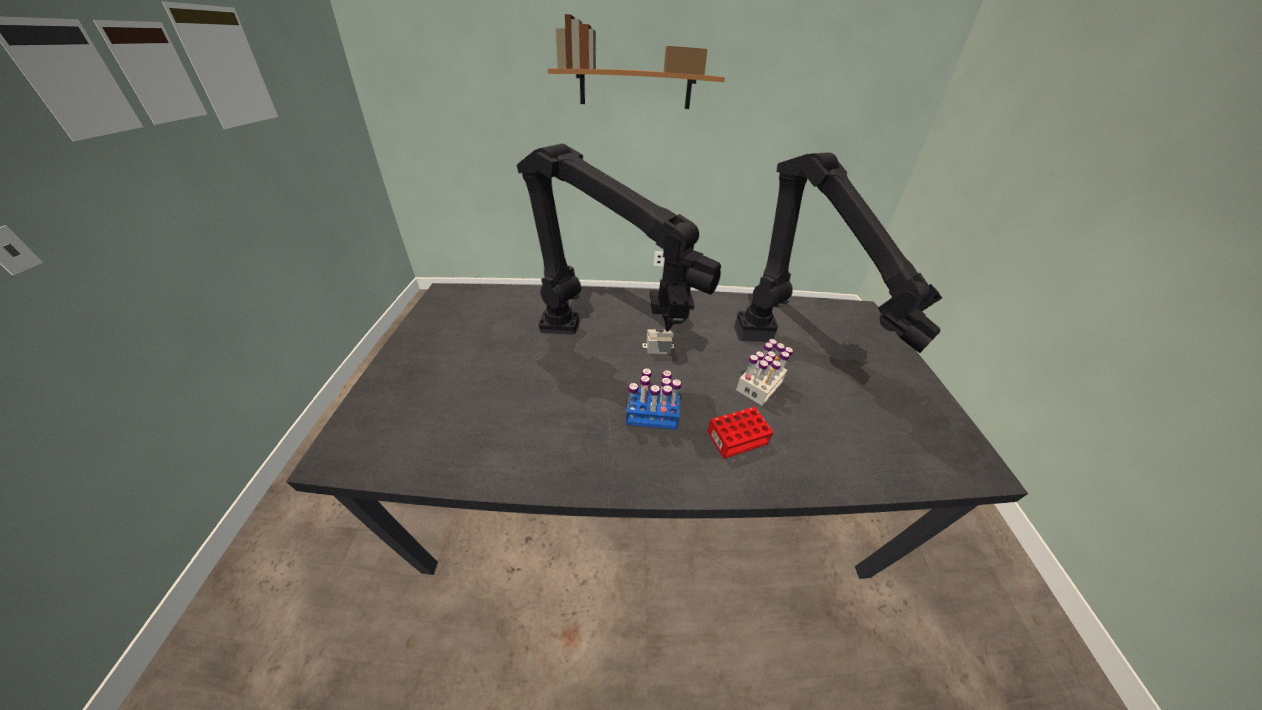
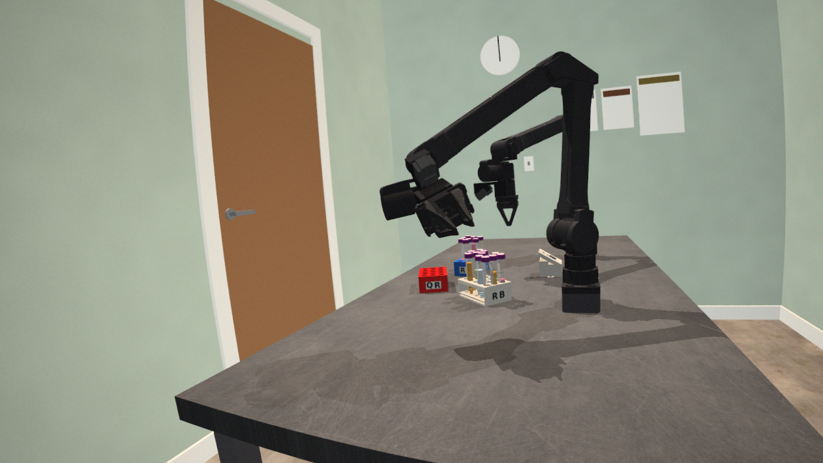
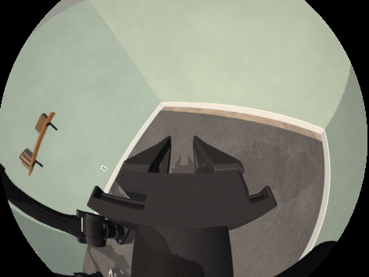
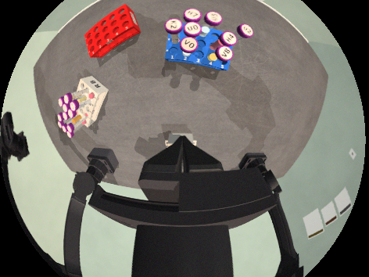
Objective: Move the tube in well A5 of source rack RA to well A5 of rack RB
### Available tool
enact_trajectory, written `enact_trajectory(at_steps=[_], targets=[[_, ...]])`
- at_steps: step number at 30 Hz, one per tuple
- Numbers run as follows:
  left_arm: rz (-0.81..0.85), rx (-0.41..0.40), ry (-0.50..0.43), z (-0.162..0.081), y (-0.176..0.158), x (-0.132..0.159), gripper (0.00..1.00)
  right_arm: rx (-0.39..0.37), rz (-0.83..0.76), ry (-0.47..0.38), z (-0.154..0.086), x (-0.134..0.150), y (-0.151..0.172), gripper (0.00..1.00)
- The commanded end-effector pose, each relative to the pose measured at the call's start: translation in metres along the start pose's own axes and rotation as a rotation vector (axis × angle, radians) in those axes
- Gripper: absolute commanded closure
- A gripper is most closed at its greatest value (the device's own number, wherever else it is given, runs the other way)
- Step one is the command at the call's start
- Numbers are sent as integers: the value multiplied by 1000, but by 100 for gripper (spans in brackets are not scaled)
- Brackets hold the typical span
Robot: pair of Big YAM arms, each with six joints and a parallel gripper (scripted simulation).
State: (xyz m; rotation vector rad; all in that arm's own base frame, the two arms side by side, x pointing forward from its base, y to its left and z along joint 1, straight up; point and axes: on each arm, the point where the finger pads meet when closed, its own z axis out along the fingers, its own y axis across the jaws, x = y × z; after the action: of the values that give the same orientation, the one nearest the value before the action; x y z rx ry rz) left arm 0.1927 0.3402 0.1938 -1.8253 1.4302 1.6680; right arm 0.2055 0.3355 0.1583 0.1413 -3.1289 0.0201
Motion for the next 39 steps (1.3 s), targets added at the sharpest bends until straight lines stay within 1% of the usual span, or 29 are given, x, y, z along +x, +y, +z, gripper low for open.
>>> enact_trajectory(at_steps=[1, 8, 10, 11, 12, 13, 22, 25, 27, 28, 29, 30, 35, 37, 38, 39], targets=[[-29, 8, -3, -3, -4, -12, 70, -38, 15, -28, -13, 14, 6, 100], [-29, 8, -3, -3, -4, -12, 70, -33, 15, -23, -12, 44, 5, 100], [-29, 8, -3, -3, -4, -12, 70, -33, 15, -23, -12, 44, 5, 100], [-29, 8, -3, -3, -4, -12, 70, -73, 15, -45, -30, 40, 18, 100], [-29, 8, -3, -3, -4, -12, 70, -34, 15, -23, -13, 51, 6, 100], [-29, 8, -3, -3, -4, -12, 70, -32, 15, -22, -12, 55, 5, 100], [-29, 8, -3, -3, -4, -12, 70, -32, 15, -19, -12, 92, 6, 100], [-29, 8, -3, -3, -4, -12, 70, -21, 15, -14, -10, 105, 3, 100], [-29, 8, -3, -3, -4, -12, 70, -21, 15, -14, -10, 105, 3, 100], [-29, 8, -3, -3, -4, -12, 70, -63, 15, -30, -25, 103, 16, 100], [-29, 8, -3, -3, -4, -12, 70, -34, 15, -19, -12, 111, 7, 100], [-29, 8, -3, -3, -4, -12, 70, -27, 15, -16, -9, 115, 5, 100], [-29, 8, -3, -3, -4, -12, 70, -26, 15, -15, -8, 136, 4, 100], [-29, 8, -3, -3, -4, -12, 70, -41, 15, -18, -15, 143, 10, 100], [-29, 8, -3, -3, -4, -12, 70, -25, 15, -14, -8, 149, 4, 100], [-29, 8, -3, -3, -4, -12, 70, -43, 15, -19, -6, 147, 9, 100]])
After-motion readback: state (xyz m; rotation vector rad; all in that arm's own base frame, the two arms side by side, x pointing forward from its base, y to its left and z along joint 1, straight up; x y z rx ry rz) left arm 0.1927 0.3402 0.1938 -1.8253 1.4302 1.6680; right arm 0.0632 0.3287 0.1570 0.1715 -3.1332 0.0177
